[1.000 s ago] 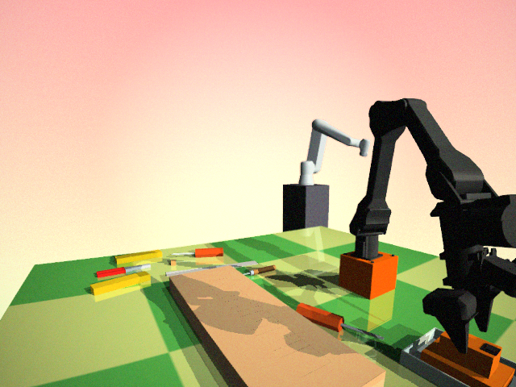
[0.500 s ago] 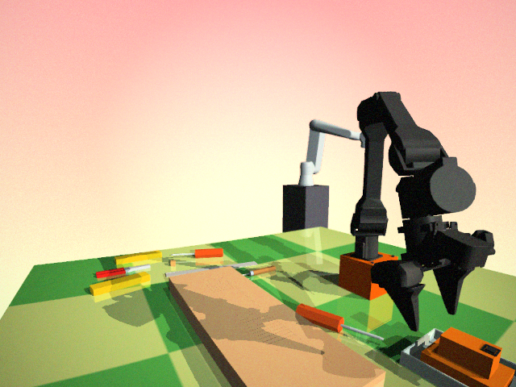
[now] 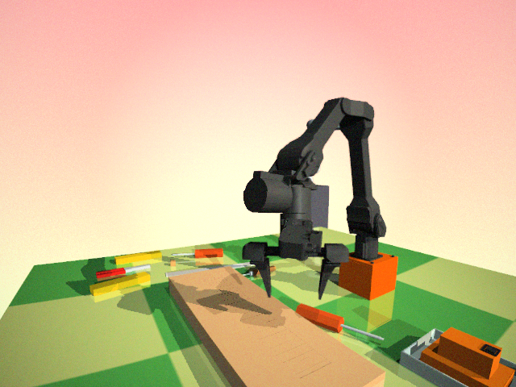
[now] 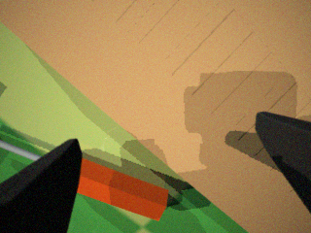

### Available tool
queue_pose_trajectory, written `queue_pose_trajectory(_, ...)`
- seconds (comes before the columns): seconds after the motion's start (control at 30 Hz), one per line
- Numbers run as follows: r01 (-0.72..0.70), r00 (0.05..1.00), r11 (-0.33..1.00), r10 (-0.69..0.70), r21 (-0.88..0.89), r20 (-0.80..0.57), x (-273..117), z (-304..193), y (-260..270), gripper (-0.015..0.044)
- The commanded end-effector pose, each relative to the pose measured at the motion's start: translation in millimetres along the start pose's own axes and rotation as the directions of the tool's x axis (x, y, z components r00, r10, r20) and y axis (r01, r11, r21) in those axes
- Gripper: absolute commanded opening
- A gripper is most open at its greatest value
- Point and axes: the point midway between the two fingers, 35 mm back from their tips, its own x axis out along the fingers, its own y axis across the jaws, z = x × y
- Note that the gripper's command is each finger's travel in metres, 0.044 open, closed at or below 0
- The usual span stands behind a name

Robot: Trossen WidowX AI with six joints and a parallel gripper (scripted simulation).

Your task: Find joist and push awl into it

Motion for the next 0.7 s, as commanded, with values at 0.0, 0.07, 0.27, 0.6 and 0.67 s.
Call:
queue_pose_trajectory(0.0,0.027,0.998,0.987,-0.018,0.16,-0.054,-0.9,-57.6,-43.0,0.044)
queue_pose_trajectory(0.07,0.046,0.997,0.973,-0.03,0.226,-0.075,-2.8,-83.3,-60.0,0.044)
queue_pose_trajectory(0.27,0.099,0.989,0.903,-0.042,0.417,-0.143,-10.7,-168.0,-94.1,0.044)
queue_pose_trajectory(0.6,0.163,0.971,0.705,0.009,0.69,-0.238,-27.3,-315.1,-89.9,0.044)
queue_pose_trajectory(0.67,0.17,0.968,0.662,0.025,0.73,-0.249,-30.2,-339.3,-81.5,0.044)
